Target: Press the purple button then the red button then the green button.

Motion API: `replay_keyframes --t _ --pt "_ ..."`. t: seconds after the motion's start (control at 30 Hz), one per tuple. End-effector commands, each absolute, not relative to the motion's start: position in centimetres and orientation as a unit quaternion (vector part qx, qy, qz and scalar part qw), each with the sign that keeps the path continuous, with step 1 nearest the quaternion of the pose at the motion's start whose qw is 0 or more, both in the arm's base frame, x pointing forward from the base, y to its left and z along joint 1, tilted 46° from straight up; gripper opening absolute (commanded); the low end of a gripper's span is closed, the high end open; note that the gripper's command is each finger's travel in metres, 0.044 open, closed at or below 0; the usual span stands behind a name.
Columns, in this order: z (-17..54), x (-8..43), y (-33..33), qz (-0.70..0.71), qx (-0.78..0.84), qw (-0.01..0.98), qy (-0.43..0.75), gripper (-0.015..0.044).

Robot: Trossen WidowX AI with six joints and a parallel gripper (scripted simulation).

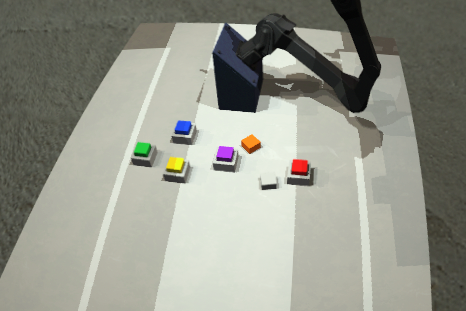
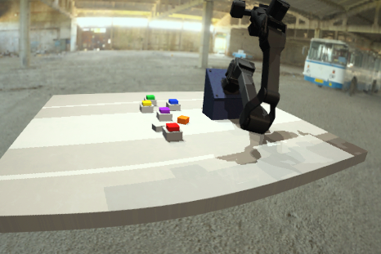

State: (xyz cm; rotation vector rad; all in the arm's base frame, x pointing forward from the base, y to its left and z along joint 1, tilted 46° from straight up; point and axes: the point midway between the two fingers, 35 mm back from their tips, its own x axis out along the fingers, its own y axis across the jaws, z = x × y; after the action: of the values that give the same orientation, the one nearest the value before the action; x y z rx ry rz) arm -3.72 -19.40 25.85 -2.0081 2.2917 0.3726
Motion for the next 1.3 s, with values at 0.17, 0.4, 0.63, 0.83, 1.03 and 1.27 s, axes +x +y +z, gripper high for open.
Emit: replay_keyframes --t 0.17,0.4,0.63,0.83,1.03,1.27 --pt "23.1 0.1 -21.8 0.318 -0.737 -0.048 0.595 0.04" --pt "18.6 7.3 -23.1 0.494 -0.797 -0.241 0.251 0.04" --pt "16.4 10.8 -22.5 0.508 -0.787 -0.345 0.065 0.04" --pt "14.5 13.9 -21.3 0.482 -0.755 -0.434 -0.097 0.04" --pt "12.5 16.7 -19.6 0.42 -0.704 -0.515 -0.25 0.04" --pt "10.3 19.7 -17.0 0.31 -0.624 -0.593 -0.405 0.04"
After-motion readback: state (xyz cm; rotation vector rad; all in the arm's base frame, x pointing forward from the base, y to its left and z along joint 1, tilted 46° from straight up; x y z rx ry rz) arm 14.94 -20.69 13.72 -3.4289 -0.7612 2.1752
